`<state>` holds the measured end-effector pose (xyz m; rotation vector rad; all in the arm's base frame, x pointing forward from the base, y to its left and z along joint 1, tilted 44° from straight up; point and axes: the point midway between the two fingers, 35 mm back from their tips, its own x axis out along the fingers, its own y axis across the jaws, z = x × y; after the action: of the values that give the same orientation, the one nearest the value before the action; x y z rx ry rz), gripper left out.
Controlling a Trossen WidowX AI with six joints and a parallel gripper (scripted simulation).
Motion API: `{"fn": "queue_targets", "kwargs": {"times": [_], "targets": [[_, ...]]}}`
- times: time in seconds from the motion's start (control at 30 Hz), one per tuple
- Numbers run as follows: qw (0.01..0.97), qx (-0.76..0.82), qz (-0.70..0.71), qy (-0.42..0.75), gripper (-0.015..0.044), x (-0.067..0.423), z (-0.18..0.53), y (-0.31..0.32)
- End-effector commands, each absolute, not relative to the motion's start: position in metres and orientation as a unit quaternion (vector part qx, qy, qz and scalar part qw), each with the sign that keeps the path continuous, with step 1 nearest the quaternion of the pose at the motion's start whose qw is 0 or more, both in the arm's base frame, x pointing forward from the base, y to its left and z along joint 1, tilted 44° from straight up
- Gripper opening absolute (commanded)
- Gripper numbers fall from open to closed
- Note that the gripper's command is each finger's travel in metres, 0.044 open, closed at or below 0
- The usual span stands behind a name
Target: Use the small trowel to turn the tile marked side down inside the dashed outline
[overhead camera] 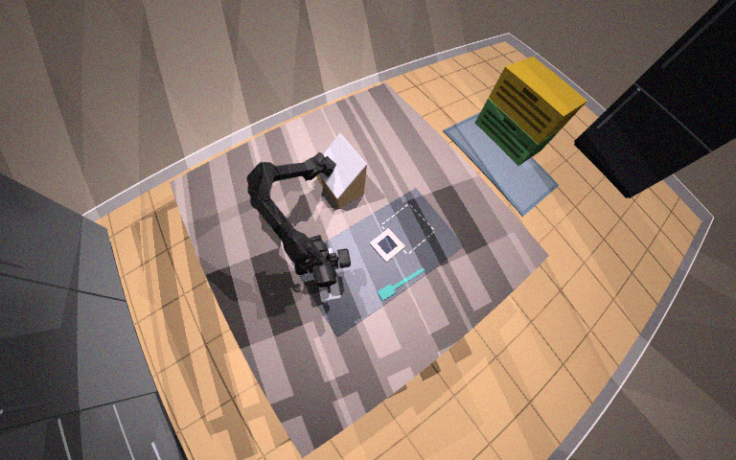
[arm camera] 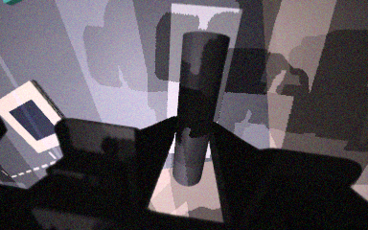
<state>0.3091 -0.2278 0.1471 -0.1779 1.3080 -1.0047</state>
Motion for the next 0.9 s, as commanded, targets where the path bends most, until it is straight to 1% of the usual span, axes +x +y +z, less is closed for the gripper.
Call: {"fn": "queue_targets", "kwargs": {"times": [0.0, 0.37, 0.7, 0.87], "targets": [[0.678, -0.032, -0.488, 0.549, 0.0130, 0.3083, 0.1472, -0.2297], [0.675, 0.076, -0.568, 0.465, 0.0130, 0.3083, 0.1472, -0.2297], [0.674, 0.082, -0.573, 0.459, 0.0130, 0.3083, 0.1472, -0.2298], [0.674, 0.082, -0.573, 0.459, 0.0261, 0.3083, 0.1472, -0.2298]]}}
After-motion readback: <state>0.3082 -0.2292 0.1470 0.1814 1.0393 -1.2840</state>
